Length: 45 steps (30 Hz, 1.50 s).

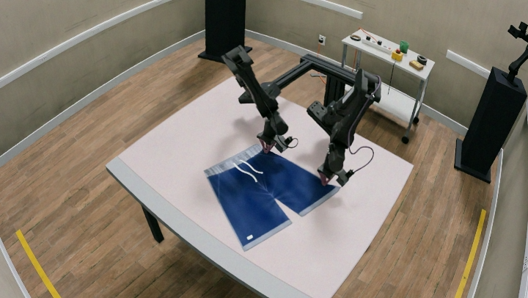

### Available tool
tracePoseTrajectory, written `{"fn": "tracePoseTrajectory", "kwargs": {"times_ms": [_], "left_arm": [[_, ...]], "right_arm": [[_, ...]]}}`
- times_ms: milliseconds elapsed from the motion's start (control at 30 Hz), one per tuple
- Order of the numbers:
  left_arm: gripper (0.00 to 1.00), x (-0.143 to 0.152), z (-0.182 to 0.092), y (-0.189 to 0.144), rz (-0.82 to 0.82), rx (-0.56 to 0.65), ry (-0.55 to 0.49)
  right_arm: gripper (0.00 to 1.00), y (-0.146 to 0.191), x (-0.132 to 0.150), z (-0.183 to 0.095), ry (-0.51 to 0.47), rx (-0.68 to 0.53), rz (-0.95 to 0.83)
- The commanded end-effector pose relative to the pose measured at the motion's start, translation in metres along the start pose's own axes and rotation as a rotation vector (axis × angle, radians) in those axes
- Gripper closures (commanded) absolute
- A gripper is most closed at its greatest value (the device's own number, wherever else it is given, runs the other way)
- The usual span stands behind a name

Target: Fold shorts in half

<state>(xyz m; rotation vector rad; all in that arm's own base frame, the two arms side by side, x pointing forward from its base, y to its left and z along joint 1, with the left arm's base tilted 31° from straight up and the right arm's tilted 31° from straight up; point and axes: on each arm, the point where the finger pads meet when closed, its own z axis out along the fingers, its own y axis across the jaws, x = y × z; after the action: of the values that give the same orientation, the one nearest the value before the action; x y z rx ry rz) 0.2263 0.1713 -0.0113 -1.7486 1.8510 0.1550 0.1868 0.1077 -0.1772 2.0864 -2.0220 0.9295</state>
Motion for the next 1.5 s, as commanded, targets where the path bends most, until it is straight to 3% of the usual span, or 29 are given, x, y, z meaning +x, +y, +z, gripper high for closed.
{"fn": "tracePoseTrajectory", "kwargs": {"times_ms": [0, 67, 100, 300, 400, 633, 767, 833, 867, 1133, 1333, 1367, 1467], "left_arm": [[0.85, 0.01, 0.013, -0.006, 0.001, 0.038, 0.041], [0.85, 0.012, 0.014, -0.004, 0.004, 0.034, 0.047], [0.96, 0.012, 0.014, -0.004, 0.003, 0.033, 0.047], [0.96, 0.013, 0.014, -0.002, 0.004, 0.03, 0.049], [0.96, 0.013, 0.014, -0.002, 0.004, 0.029, 0.05], [0.96, 0.01, 0.015, -0.002, 0.003, 0.026, 0.033], [0.96, 0.007, 0.014, 0.017, 0.025, -0.063, 0.007], [0.96, 0.006, 0.015, 0.008, 0.016, -0.015, 0.01], [1.0, 0.006, 0.014, 0.01, 0.011, -0.025, 0.012], [1.0, 0.009, 0.014, 0.014, 0.016, -0.039, 0.022], [1.0, 0.001, 0.002, -0.015, 0.0, -0.004, -0.001], [1.0, 0.0, 0.0, -0.017, 0.0, -0.006, -0.002], [1.0, -0.007, -0.013, -0.031, -0.013, 0.027, -0.026]], "right_arm": [[0.85, 0.007, 0.015, 0.016, 0.05, -0.004, -0.001], [0.85, 0.01, 0.015, 0.017, 0.048, -0.008, 0.01], [0.96, 0.01, 0.015, 0.016, 0.048, -0.009, -0.004], [0.96, 0.014, 0.014, 0.017, 0.039, -0.027, -0.005], [0.96, 0.017, 0.007, 0.016, 0.03, -0.104, -0.048], [0.96, 0.022, 0.015, 0.018, 0.037, -0.081, -0.027], [0.96, 0.023, 0.014, 0.019, 0.036, -0.08, -0.018], [0.96, 0.023, 0.015, 0.018, 0.039, -0.082, -0.03], [1.0, 0.024, 0.016, 0.018, 0.04, -0.083, -0.031], [1.0, 0.024, 0.016, 0.018, 0.04, -0.083, -0.031], [1.0, 0.009, 0.009, 0.009, 0.026, -0.082, -0.027], [1.0, -0.01, -0.003, -0.003, -0.019, -0.054, 0.008], [1.0, -0.018, -0.003, -0.009, -0.019, -0.053, 0.008]]}}
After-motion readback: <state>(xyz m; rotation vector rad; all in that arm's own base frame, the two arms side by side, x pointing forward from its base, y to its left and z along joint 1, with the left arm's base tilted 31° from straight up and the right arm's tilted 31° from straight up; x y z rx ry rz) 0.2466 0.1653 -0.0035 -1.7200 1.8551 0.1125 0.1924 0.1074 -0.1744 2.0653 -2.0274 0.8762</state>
